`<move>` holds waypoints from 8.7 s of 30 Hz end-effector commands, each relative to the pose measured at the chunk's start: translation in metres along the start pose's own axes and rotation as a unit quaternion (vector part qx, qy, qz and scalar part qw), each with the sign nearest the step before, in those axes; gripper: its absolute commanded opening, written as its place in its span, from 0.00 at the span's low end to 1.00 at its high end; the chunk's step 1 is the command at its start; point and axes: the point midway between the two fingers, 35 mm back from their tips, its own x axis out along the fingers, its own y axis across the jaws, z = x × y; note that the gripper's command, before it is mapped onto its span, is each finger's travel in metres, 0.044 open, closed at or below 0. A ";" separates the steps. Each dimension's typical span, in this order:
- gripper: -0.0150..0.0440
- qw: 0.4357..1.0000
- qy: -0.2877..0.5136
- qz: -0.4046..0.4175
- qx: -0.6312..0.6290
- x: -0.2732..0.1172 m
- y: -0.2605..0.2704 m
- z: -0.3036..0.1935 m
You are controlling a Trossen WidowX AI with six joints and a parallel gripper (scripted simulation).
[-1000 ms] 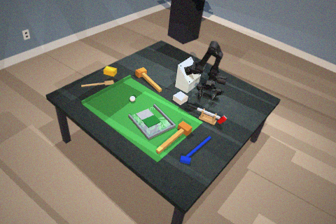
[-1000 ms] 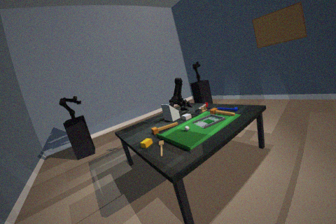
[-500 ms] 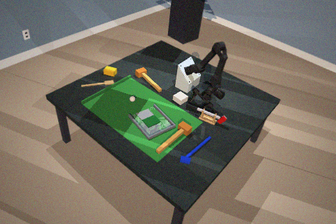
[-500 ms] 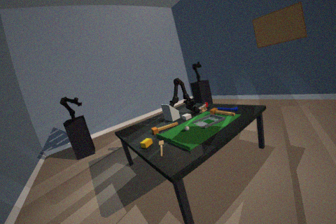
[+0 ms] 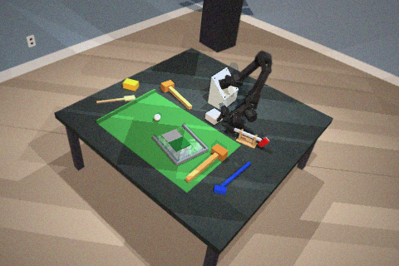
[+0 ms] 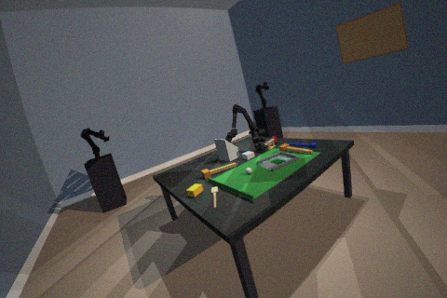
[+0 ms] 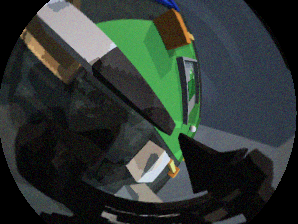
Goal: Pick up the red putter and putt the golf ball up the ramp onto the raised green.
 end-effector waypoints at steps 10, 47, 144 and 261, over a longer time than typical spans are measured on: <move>1.00 0.879 -0.038 0.359 -0.313 -0.018 -0.023 0.011; 1.00 0.800 -0.234 0.395 -0.385 -0.032 -0.036 0.039; 0.25 0.831 -0.196 0.392 -0.342 -0.048 -0.087 0.037; 0.25 0.813 0.218 0.281 0.462 0.125 -0.252 -0.285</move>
